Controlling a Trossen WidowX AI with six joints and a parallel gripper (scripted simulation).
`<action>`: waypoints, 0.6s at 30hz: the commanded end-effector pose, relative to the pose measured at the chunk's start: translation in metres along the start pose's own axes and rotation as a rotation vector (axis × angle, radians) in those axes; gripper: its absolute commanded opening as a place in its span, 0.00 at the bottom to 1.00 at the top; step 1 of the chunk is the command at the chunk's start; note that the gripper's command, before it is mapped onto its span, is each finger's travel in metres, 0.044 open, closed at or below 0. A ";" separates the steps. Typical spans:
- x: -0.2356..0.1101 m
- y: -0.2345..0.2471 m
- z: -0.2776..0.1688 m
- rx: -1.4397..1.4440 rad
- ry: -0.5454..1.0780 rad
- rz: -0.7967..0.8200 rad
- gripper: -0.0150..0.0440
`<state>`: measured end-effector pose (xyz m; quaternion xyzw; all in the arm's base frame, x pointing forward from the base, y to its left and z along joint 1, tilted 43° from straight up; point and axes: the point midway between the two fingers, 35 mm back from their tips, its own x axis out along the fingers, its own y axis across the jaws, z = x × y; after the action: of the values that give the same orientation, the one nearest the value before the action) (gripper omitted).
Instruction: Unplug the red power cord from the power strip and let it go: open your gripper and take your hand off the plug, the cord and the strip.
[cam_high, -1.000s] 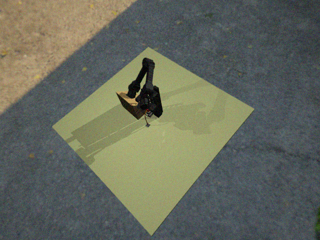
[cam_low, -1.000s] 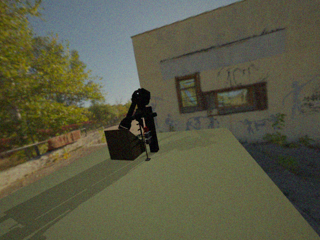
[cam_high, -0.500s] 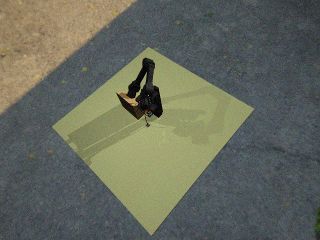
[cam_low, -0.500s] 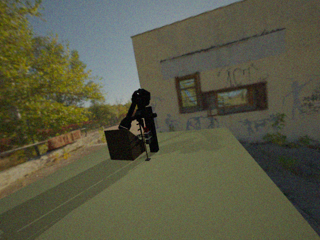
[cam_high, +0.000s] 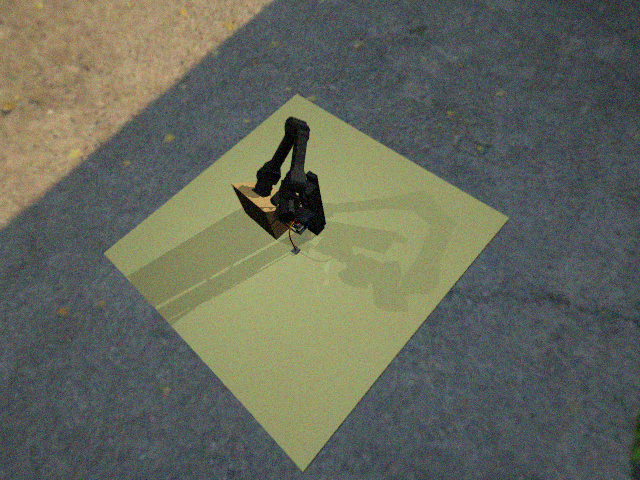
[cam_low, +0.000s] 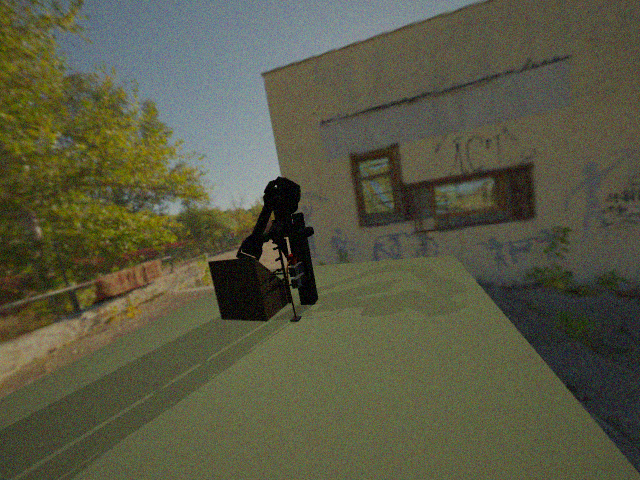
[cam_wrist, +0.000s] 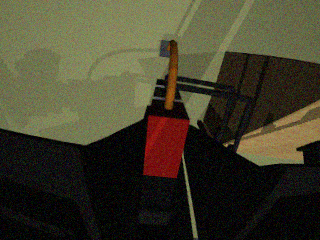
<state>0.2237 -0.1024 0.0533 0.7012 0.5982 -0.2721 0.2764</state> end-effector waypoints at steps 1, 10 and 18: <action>-0.005 0.002 0.019 -0.003 -0.040 0.006 0.25; -0.008 0.002 0.033 -0.002 -0.041 0.007 0.25; -0.010 0.002 0.046 -0.001 -0.041 0.008 0.25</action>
<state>0.2225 -0.1258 0.0331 0.6933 0.6006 -0.2786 0.2845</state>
